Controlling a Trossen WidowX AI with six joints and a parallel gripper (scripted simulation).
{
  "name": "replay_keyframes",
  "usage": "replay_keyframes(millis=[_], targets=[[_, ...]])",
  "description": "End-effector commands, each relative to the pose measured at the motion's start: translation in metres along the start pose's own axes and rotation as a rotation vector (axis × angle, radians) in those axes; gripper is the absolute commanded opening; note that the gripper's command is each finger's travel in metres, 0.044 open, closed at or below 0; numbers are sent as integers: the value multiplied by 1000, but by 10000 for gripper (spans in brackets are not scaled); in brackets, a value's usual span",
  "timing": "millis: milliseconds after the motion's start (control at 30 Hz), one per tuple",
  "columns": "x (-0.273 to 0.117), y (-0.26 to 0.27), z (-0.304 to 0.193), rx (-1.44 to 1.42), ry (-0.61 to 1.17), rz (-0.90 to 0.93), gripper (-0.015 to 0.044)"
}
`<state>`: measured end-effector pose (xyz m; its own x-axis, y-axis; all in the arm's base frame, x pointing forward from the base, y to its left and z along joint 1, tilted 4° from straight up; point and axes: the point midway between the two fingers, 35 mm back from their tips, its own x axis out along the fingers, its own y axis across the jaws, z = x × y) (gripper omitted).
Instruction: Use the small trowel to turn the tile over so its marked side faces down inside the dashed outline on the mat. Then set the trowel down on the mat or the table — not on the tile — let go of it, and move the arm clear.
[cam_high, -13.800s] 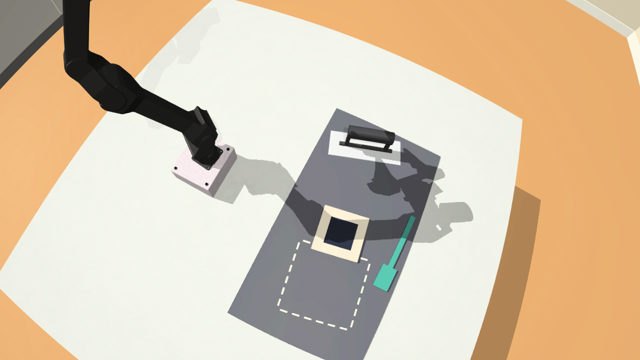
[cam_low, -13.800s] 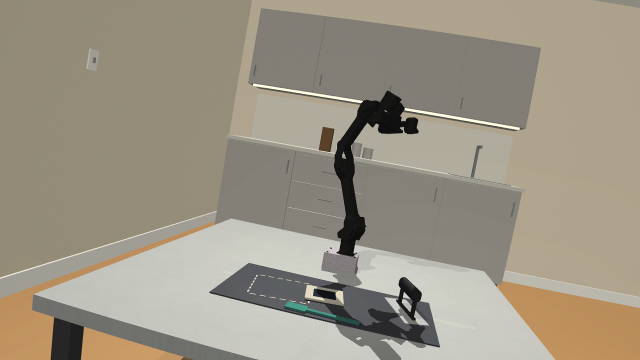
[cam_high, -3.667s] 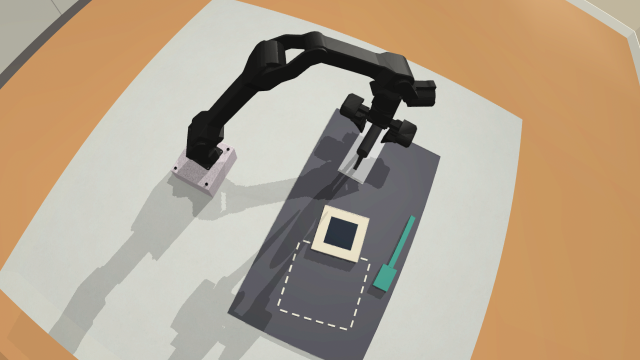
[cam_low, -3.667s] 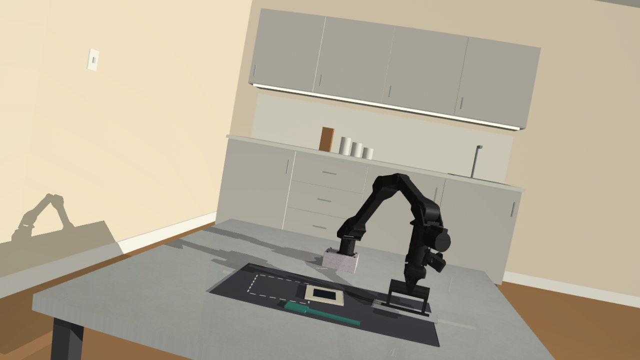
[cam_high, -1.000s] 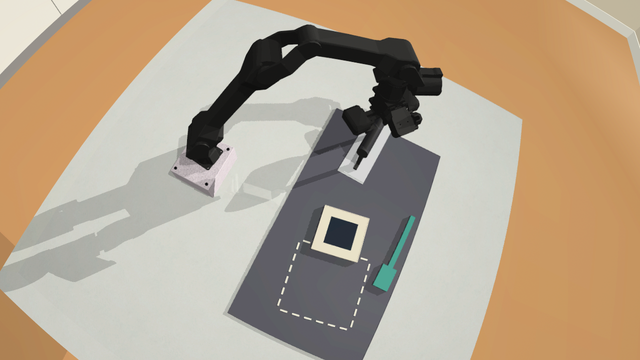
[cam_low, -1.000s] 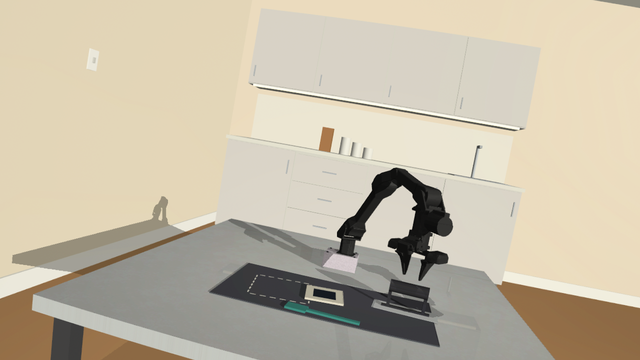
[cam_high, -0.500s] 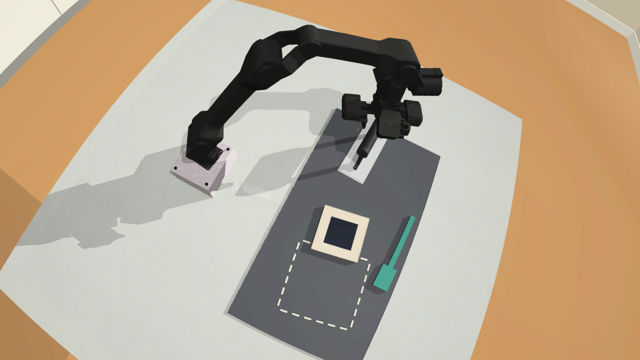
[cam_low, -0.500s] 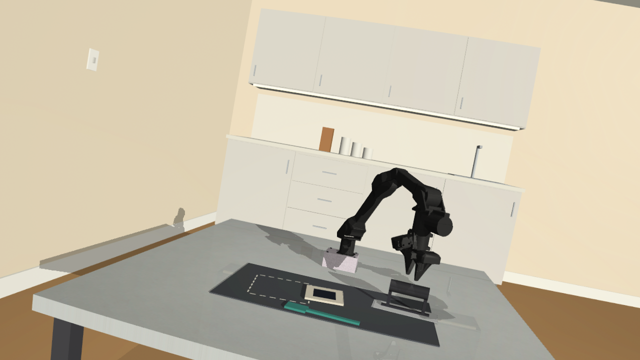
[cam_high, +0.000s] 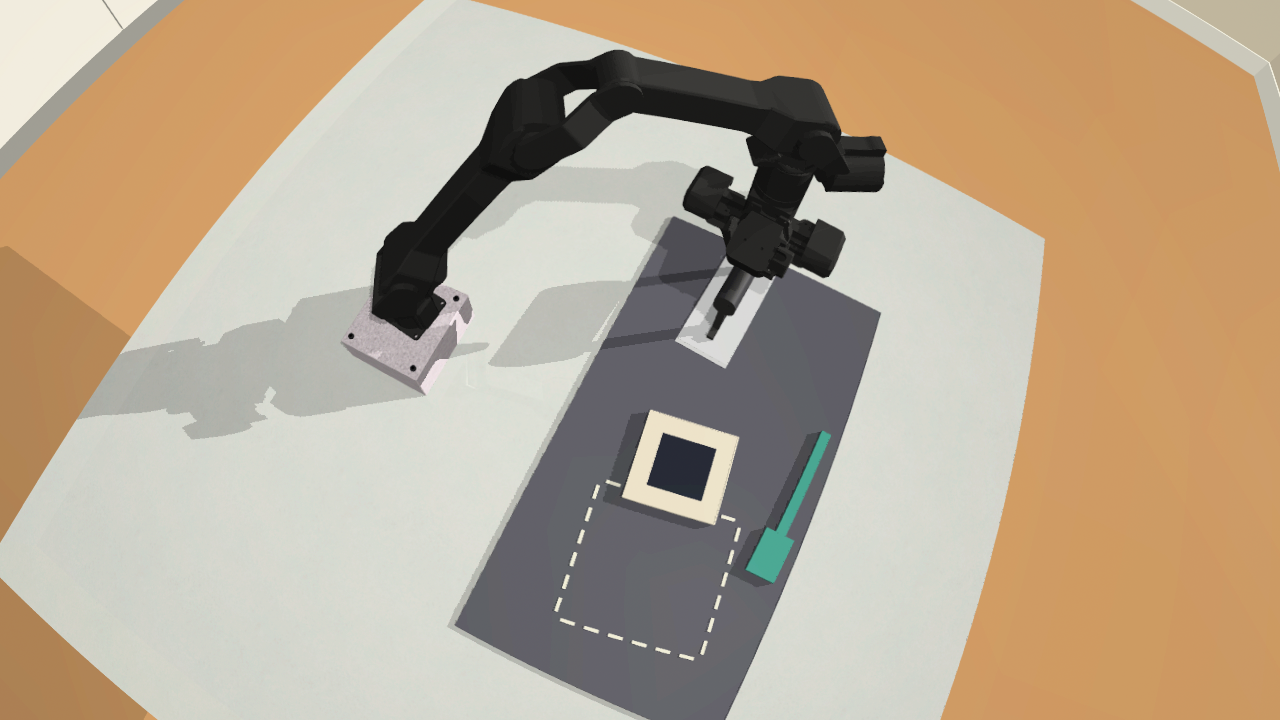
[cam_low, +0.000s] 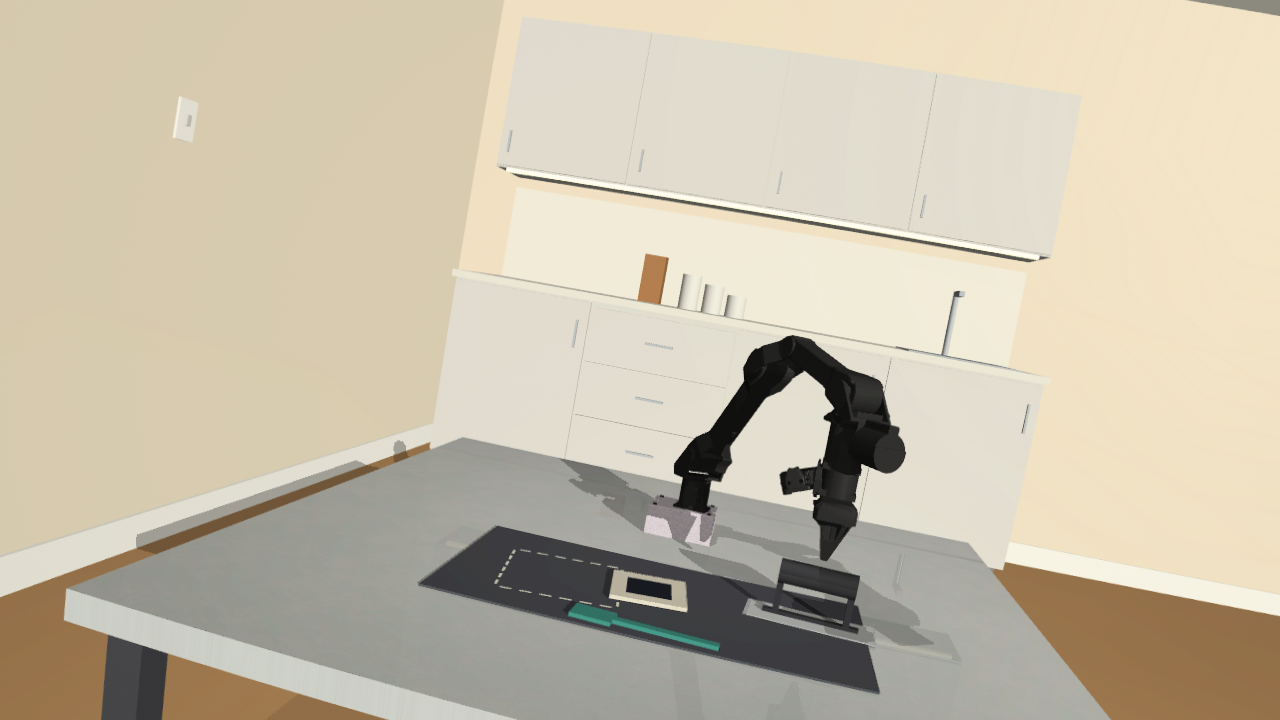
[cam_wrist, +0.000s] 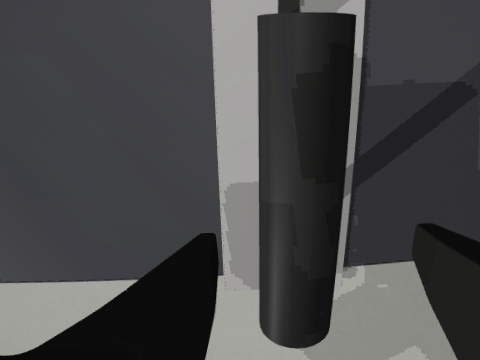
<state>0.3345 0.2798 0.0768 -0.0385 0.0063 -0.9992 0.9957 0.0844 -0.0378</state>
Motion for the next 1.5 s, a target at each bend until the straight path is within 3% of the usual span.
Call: replay_keyframes(millis=[0, 1100, 1267, 1467], targets=[[0, 0, 0, 42, -2, -1, 270], [45, 0, 0, 42, -2, -2, 270], [45, 0, 0, 42, -2, -2, 139], [45, 0, 0, 42, -2, -2, 130]])
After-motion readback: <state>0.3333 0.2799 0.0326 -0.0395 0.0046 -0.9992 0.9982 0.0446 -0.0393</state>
